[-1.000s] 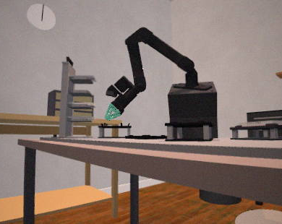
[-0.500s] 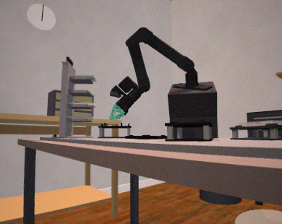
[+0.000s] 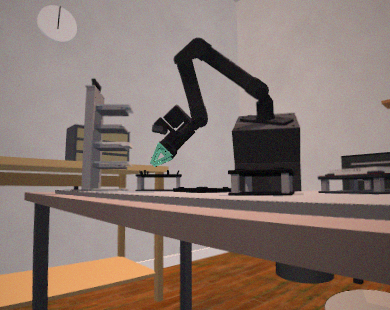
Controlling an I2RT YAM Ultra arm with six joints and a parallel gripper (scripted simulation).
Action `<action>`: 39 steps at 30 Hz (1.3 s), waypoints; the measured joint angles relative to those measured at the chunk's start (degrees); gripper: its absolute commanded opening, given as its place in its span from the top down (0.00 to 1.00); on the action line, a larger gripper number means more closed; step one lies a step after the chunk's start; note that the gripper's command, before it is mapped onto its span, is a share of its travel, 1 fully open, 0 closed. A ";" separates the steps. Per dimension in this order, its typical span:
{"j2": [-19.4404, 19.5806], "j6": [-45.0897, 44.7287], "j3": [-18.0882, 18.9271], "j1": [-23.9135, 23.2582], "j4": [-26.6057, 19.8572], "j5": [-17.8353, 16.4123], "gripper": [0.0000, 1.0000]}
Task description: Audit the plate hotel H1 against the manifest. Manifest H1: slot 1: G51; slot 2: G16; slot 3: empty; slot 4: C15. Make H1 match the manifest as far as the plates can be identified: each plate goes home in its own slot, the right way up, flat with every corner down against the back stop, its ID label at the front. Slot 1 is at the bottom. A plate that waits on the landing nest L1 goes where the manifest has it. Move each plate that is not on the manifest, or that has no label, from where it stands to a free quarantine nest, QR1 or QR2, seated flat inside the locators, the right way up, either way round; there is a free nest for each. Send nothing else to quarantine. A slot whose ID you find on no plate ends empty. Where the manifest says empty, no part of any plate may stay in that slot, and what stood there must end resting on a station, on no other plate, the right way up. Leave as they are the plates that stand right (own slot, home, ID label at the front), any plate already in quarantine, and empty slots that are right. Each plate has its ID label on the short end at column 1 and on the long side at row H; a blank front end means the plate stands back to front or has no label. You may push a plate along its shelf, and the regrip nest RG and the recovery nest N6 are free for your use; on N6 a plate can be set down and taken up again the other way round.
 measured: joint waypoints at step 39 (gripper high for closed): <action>-3.19 -1.05 -5.84 -1.99 1.22 -1.53 0.00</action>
